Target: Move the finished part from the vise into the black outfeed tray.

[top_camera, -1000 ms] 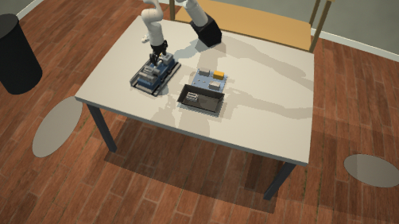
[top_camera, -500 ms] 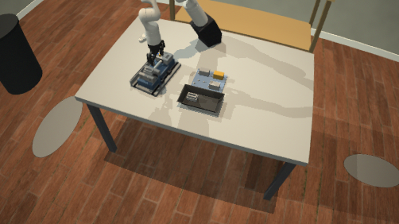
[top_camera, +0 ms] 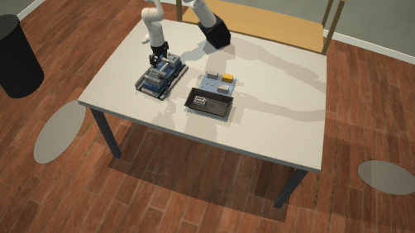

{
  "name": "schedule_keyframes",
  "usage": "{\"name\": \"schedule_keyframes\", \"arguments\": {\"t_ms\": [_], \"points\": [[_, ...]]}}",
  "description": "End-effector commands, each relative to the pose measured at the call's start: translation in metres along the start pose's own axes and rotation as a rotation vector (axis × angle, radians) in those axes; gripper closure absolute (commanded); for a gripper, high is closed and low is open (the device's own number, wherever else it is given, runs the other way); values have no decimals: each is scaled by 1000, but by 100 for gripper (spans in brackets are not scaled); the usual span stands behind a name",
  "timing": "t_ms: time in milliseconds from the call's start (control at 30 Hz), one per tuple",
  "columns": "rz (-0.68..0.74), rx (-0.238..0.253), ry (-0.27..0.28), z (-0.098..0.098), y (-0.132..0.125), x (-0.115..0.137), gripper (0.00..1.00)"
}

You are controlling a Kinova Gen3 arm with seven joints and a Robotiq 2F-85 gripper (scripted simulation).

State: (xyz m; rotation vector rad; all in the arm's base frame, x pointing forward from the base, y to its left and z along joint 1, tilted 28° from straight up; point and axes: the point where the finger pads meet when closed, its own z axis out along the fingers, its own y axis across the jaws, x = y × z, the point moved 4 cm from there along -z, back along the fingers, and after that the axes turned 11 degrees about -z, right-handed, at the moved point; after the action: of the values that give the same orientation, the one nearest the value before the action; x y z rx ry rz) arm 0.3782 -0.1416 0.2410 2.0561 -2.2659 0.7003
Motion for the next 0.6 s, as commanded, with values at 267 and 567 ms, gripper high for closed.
{"name": "schedule_keyframes", "arguments": {"t_ms": [267,567], "points": [[4,10,4,-2,-2,10,0],[4,18,7,-3,-4,18,0]]}}
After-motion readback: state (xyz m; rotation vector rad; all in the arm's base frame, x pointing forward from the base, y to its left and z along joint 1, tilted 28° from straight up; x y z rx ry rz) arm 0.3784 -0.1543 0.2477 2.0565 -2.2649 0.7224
